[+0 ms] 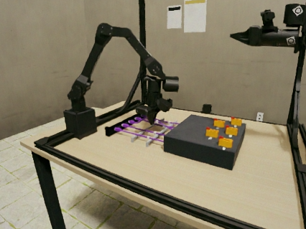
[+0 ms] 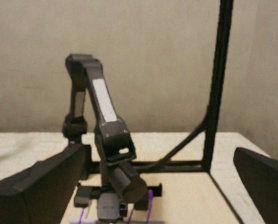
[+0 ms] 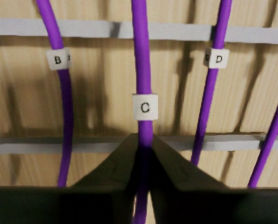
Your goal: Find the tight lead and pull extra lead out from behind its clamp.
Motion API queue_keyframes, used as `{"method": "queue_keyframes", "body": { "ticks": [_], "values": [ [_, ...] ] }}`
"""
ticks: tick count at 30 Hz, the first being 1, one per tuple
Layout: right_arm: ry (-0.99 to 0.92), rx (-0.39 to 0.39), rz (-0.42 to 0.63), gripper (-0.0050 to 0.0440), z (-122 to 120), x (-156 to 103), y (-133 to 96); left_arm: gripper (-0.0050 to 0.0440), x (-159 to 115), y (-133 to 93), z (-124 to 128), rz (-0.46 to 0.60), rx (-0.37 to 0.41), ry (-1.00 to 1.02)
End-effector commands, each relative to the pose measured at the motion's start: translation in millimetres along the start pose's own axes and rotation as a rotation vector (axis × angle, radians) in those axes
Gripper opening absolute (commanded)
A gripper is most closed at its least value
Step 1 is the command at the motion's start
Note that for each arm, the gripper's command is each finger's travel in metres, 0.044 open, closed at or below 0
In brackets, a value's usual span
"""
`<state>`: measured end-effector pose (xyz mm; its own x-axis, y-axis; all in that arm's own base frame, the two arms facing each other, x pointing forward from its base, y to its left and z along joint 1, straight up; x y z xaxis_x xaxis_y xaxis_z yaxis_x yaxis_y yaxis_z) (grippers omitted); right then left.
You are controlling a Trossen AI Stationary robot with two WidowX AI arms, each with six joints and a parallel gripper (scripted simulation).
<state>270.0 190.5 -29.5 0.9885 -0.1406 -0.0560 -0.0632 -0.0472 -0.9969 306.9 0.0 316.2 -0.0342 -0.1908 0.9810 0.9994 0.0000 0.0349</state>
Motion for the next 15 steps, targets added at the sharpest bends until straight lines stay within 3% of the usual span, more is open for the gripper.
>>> {"method": "queue_keyframes", "body": {
  "ticks": [1,5,6,15],
  "values": [
    [0.003,0.040,-0.046,-0.0050,7.2,9.4,-18.5,0.0440,6.1,-0.9,1.2,-0.015,0.003,0.000],
    [0.003,0.040,-0.046,-0.0050,7.2,9.4,-18.5,0.0440,6.1,-0.9,1.2,-0.015,0.003,0.000],
    [0.000,0.021,-0.023,-0.0050,6.0,6.2,30.3,0.0440,6.1,-0.9,1.2,-0.015,0.003,0.000],
    [0.000,0.021,-0.023,-0.0050,6.0,6.2,30.3,0.0440,6.1,-0.9,1.2,-0.015,0.003,0.000]
  ]
}}
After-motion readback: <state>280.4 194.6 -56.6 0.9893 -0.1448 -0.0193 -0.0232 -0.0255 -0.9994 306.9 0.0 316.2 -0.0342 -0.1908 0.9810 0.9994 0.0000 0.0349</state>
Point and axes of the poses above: on each arm, the point midway between the two fingers, 35 mm back from their tips, its own y axis out along the fingers, its own z axis across the jaws, x = y × z, the point moved 1 cm from there along -y, back along the fingers, and after that the axes turned 11 degrees about y, right-handed, at the moved point
